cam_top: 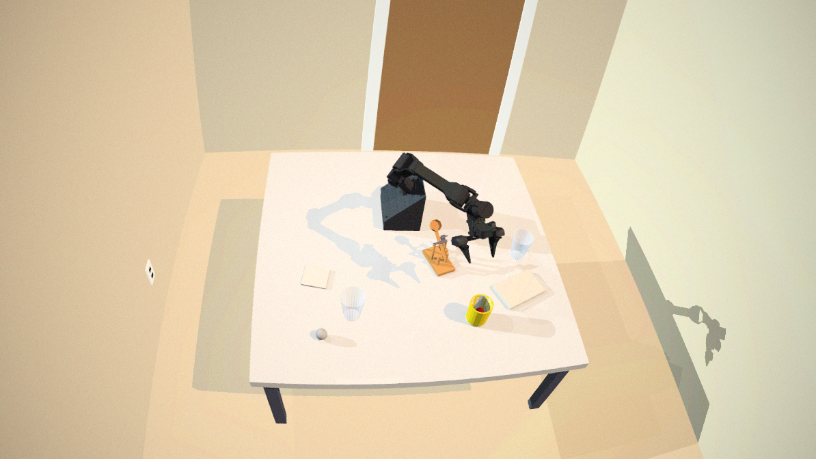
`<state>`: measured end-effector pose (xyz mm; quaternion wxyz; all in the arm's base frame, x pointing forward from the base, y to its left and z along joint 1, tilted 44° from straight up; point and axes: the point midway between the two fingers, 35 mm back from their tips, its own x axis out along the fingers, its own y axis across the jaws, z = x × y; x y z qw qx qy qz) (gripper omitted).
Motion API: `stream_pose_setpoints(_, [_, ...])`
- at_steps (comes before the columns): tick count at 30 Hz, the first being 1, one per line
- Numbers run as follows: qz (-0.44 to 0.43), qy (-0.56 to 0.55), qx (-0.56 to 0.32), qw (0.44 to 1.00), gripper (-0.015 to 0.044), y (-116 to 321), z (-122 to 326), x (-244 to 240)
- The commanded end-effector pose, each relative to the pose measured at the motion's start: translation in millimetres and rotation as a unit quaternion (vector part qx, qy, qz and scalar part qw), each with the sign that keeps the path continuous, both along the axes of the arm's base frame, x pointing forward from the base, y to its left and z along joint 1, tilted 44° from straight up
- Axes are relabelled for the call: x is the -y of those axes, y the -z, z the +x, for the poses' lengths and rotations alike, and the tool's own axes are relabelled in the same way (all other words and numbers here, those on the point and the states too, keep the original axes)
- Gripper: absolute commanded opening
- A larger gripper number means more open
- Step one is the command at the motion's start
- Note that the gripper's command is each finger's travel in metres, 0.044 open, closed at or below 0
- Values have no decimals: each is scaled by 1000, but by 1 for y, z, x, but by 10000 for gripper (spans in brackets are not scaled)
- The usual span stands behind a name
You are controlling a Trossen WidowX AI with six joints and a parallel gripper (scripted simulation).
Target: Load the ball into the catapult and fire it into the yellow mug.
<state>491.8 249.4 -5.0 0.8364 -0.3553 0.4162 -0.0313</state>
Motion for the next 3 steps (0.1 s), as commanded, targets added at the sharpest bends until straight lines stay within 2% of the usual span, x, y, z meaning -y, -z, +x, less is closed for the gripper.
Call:
stream_pose_setpoints(1, [0, 0, 0, 1000, 440, 0, 0, 0])
stream_pose_setpoints(3, [0, 0, 0, 1000, 440, 0, 0, 0])
